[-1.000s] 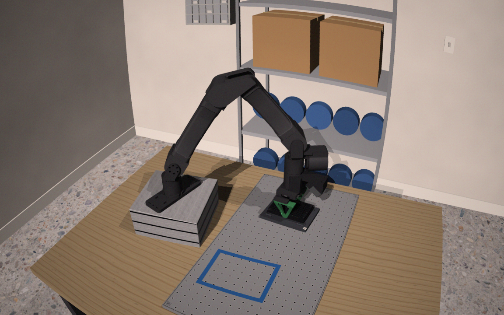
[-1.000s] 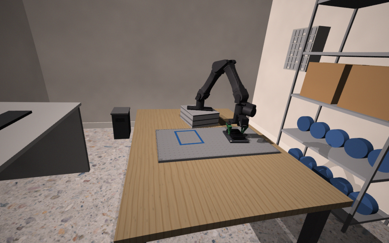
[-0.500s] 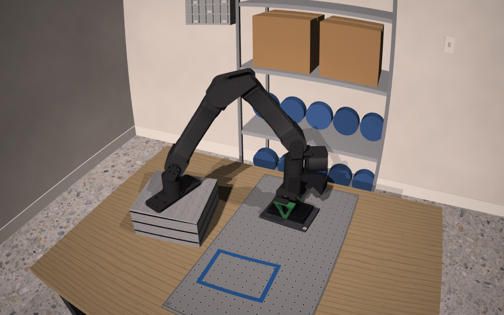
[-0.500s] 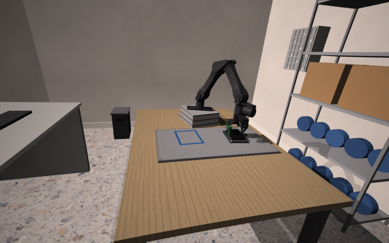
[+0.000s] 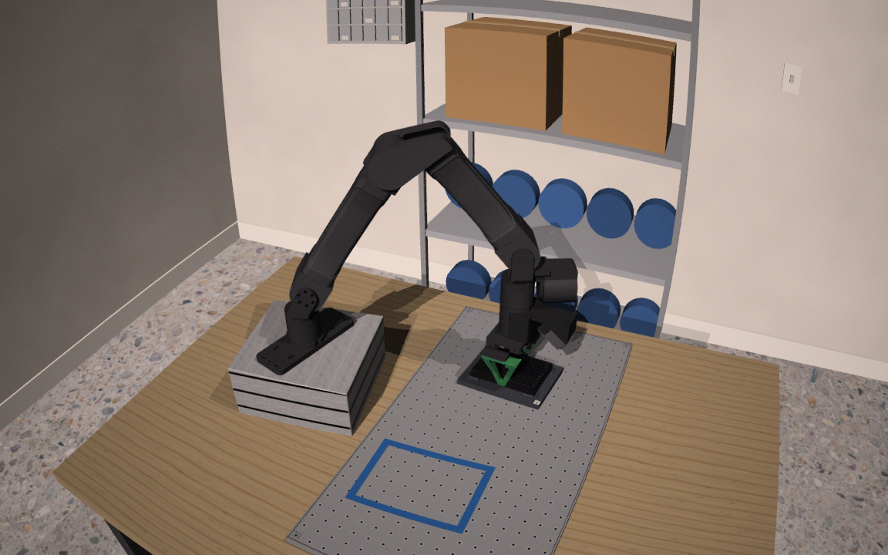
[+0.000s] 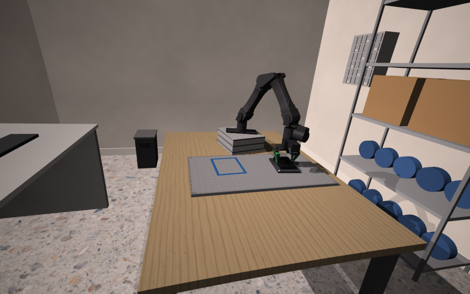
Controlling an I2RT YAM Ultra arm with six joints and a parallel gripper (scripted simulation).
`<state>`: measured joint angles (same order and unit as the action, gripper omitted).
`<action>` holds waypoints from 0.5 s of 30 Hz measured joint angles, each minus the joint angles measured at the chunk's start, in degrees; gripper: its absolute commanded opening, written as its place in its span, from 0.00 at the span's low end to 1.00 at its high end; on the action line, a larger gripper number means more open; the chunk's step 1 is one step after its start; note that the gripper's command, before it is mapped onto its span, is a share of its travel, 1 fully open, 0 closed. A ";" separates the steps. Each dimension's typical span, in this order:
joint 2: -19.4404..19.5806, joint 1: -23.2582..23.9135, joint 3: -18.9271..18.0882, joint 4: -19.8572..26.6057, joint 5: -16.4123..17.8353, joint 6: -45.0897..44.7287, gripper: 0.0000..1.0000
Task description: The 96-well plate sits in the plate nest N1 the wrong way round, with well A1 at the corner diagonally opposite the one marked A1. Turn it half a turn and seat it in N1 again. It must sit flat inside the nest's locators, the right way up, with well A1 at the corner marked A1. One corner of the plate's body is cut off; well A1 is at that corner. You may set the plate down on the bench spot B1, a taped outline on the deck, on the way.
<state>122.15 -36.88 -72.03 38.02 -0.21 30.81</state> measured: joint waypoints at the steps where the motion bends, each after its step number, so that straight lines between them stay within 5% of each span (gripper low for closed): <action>1: 0.00 0.00 0.00 -0.04 0.00 0.00 0.00; 12: 0.22 0.00 0.13 -0.37 0.00 0.00 0.00; 13: 0.24 0.00 0.13 -0.37 0.00 0.00 1.00; 15: 0.22 0.00 0.13 -0.39 0.00 -0.02 1.00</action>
<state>122.37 -36.88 -71.90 37.63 -0.21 30.79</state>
